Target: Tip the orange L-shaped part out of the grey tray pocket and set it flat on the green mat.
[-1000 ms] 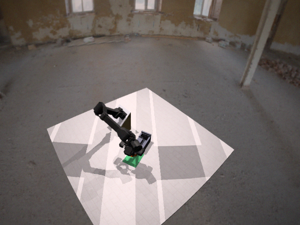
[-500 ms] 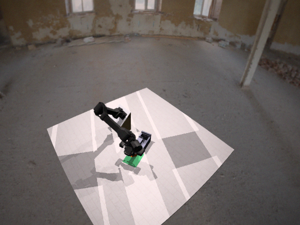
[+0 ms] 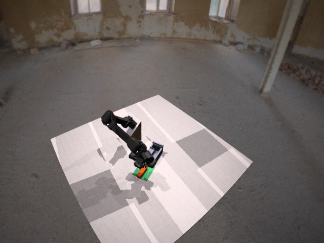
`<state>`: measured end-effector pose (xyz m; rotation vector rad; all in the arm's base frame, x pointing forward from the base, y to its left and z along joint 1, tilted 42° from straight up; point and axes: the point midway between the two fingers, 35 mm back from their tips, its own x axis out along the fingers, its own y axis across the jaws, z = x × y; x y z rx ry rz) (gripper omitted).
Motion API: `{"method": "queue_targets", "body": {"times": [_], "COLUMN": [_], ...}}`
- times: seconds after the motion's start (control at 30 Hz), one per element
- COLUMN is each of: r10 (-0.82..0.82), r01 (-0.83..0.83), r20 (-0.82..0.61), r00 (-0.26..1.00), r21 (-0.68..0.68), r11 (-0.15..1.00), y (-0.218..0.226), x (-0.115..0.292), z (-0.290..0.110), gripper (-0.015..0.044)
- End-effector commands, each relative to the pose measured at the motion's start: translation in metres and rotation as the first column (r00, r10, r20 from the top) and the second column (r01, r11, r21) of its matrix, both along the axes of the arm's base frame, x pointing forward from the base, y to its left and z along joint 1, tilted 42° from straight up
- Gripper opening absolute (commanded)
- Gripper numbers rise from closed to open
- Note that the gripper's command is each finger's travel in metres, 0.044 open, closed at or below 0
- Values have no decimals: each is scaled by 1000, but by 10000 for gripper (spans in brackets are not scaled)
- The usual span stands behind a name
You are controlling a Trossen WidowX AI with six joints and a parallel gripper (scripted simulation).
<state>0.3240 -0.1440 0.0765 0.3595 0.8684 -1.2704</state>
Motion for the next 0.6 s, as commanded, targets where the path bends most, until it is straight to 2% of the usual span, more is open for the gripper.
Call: {"method": "queue_targets", "body": {"times": [0.0,0.07,0.1,0.2,0.57], "r10": [3,4,5,5,19], "r01": [-3,-4,-5,-5,-19], "r20": [9,7,6,3,6], "r00": [1000,1000,1000,1000,1000], "r21": [2,6,6,6,11], "r11": [1000,1000,1000,1000,1000], "y": [15,33,42,56,55], "x": [3,2,1,-3,1], "z": [16,33,43,59,53], "gripper": [341,394,400,400,400]}}
